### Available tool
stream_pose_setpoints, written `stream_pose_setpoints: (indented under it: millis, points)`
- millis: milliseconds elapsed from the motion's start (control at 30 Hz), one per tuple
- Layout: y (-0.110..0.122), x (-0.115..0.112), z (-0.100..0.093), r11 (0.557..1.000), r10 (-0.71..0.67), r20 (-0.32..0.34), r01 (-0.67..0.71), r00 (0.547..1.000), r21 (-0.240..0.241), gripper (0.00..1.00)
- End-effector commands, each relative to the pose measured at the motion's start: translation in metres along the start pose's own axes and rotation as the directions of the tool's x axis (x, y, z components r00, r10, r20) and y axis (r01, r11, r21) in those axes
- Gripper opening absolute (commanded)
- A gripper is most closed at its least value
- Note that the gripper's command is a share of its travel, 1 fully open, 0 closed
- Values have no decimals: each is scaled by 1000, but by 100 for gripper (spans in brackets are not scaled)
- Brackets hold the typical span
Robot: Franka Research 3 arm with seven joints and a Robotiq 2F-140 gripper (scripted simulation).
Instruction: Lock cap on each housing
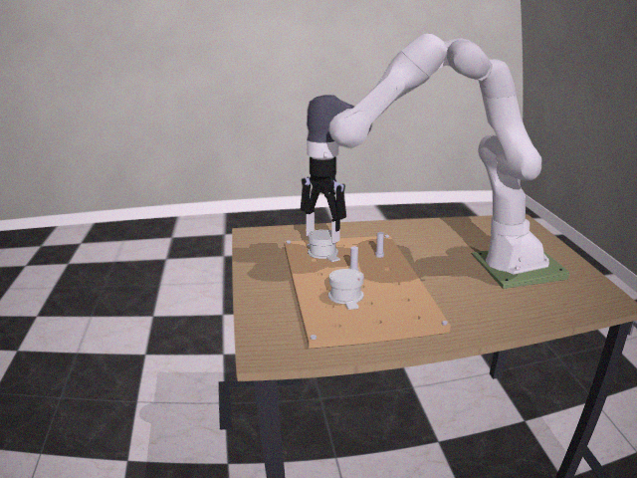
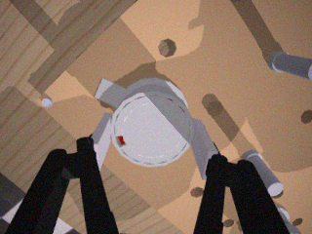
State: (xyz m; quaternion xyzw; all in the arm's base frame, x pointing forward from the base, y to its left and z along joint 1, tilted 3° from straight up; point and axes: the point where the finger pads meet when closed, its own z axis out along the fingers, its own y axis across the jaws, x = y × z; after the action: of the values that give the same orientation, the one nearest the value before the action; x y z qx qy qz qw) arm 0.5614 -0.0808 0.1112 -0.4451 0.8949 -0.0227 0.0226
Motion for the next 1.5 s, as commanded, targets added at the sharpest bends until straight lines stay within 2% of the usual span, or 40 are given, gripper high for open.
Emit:
stream_pose_setpoints:
  millis: [0, 833, 1467]
  points:
    - [4, -2, 2, 1000, 3, -2, -3, 1000, -5, 10]
    - [16, 10, 2, 1000, 3, -2, -3, 1000, -5, 10]
    - [17, 11, 2, 1000, 3, -2, -3, 1000, -5, 10]
